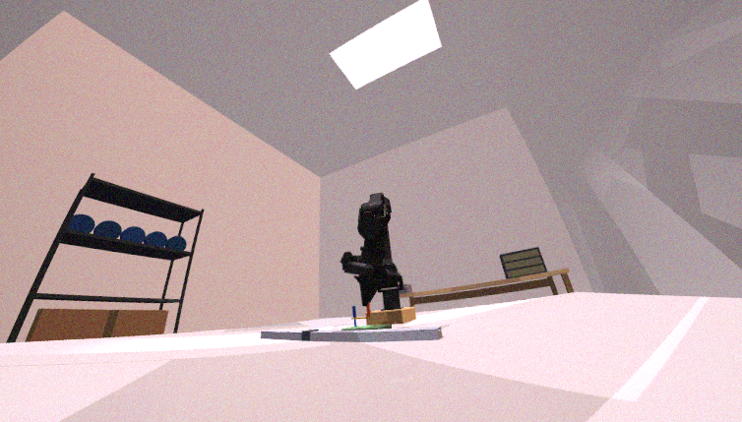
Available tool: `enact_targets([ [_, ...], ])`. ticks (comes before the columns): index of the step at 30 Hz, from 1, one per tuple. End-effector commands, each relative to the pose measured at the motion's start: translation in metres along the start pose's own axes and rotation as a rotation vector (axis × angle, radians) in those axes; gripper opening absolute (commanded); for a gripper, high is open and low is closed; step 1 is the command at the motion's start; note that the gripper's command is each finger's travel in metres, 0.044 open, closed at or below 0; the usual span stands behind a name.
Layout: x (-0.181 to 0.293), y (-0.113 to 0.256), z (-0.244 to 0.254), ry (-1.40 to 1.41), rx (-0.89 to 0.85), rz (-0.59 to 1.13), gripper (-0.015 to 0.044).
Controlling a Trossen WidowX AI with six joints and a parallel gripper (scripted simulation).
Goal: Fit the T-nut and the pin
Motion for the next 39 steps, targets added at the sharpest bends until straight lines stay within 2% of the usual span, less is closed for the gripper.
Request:
enact_targets([
  [1, -0.002, 0.008, 0.001, 0.001, -0.011, -0.003, -0.015],
  [39, -0.017, 0.067, -0.001, 0.001, -0.011, -0.003, -0.015],
])
Point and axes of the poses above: the point midway between the two fingers, 35 mm back from their tips, its own y axis back along the fingers, its own z axis across the jaws, x = y × z, the point moved 5 cm from there along y, back along the fingers, and after that the axes turned 7 degrees about y, right-handed, at the moved point
